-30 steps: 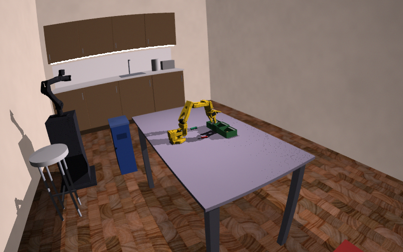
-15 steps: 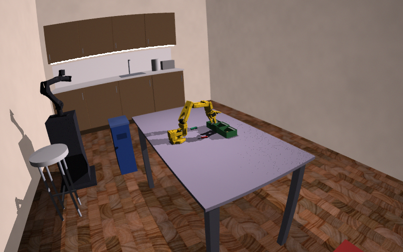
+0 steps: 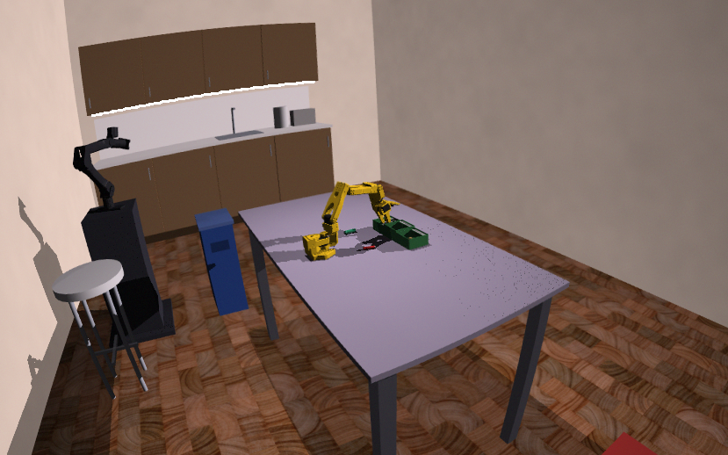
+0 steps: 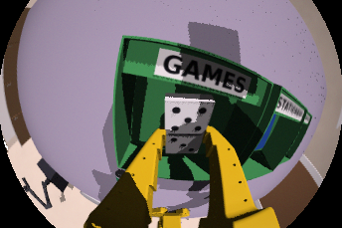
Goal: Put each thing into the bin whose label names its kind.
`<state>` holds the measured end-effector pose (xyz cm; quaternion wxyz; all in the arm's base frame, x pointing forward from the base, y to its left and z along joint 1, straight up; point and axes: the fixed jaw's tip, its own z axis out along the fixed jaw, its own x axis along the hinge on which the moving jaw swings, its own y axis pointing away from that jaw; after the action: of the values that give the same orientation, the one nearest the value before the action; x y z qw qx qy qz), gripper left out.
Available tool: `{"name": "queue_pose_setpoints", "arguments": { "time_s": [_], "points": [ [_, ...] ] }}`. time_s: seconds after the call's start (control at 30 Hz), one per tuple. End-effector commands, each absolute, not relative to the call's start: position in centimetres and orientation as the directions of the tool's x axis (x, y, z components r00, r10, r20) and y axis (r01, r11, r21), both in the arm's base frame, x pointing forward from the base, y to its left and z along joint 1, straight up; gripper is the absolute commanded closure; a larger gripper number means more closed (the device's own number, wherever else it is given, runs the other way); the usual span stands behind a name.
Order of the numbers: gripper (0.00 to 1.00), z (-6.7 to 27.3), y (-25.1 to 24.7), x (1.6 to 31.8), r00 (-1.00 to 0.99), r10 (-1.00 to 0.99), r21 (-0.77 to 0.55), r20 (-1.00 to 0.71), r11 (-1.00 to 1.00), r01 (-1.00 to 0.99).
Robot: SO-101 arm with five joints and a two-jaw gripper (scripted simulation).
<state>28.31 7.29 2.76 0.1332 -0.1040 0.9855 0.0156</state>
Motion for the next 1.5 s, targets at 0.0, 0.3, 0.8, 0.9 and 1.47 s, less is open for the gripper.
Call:
{"name": "queue_pose_setpoints", "arguments": {
  "time_s": [0.0,0.3,0.8,0.9,1.47],
  "points": [
    [1.0,4.27,7.14,29.08,-0.926,-0.179,0.008,-0.332,0.981,-0.192],
    [1.0,3.97,7.15,29.1,-0.926,-0.179,0.008,-0.332,0.981,-0.192],
    [0.98,3.83,7.15,29.11,-0.926,-0.179,0.008,-0.332,0.981,-0.192],
    [0.95,3.83,7.15,29.11,-0.926,-0.179,0.008,-0.332,0.981,-0.192],
    [0.78,3.83,7.15,29.11,-0.926,-0.179,0.008,-0.332,0.981,-0.192]
  ]
}}
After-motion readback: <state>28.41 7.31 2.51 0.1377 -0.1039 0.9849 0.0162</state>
